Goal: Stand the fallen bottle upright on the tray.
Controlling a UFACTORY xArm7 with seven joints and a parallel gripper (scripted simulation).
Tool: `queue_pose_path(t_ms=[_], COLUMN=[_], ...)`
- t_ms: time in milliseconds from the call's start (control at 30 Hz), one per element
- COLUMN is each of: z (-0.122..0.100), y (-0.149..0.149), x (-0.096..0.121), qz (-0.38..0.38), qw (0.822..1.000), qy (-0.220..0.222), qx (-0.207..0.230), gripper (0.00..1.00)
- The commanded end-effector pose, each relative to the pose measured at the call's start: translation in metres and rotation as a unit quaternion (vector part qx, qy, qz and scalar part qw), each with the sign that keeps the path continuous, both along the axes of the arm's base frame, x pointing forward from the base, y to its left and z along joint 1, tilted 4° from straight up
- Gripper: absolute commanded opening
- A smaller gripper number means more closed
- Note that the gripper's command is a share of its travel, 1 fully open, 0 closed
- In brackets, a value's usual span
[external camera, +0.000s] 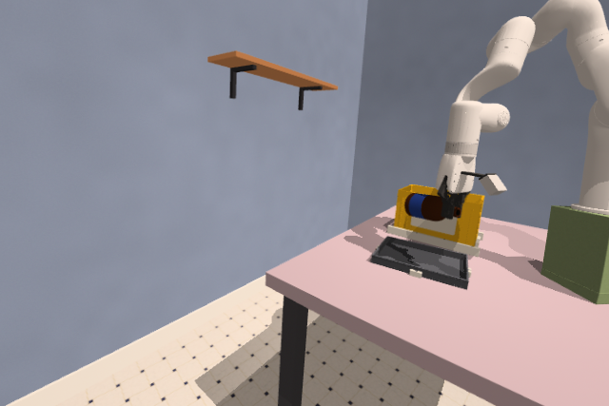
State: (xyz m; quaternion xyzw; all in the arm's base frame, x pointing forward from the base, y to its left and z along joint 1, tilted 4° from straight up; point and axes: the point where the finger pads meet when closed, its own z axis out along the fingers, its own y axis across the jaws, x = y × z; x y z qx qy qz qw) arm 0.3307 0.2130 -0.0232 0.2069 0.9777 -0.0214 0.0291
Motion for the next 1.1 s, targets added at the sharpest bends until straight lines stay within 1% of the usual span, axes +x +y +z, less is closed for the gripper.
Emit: queue_pose_path(t_ms=[0,600,1067], z=[0.006,0.017,0.021], y=[0.001,0.002,0.002], x=[0.001,0.0,0.0], qz=[0.0,0.0,0.0], qw=[1.0,1.0,1.0], qy=[-0.001,-0.001,-0.001], qx=[0.001,0.001,0.001], gripper=[0.0,0.0,0.0])
